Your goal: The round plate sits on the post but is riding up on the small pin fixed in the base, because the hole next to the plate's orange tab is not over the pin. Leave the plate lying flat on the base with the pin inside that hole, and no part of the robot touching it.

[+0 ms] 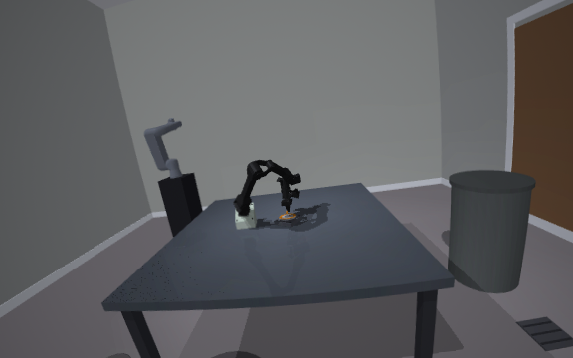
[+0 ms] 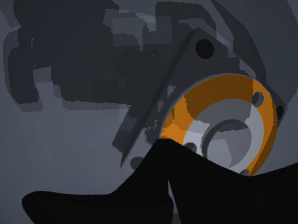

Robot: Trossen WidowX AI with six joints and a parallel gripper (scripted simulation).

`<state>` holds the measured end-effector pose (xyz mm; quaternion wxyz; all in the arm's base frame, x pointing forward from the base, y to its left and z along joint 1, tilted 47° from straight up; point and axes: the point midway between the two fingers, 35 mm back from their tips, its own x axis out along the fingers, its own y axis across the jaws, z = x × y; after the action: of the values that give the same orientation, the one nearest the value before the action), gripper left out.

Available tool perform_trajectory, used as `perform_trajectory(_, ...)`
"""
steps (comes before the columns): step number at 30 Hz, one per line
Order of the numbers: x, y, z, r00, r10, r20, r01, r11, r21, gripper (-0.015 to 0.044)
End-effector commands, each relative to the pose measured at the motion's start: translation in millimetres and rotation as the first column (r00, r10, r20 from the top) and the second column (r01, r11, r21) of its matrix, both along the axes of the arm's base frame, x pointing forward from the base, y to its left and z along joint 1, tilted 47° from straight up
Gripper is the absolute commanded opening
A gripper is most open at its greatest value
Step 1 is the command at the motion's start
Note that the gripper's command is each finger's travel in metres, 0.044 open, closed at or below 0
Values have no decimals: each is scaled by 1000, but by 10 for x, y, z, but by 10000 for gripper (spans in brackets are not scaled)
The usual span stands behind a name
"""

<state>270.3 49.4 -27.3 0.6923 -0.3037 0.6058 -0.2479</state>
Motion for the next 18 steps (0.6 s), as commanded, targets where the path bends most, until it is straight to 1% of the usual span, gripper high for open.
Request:
perform_trajectory(1, -67, -24, -26, 1000, -6, -18, 6, 1000, -1, 0)
perform_trajectory(18, -104, -31, -27, 1000, -6, -18, 6, 1000, -1, 0)
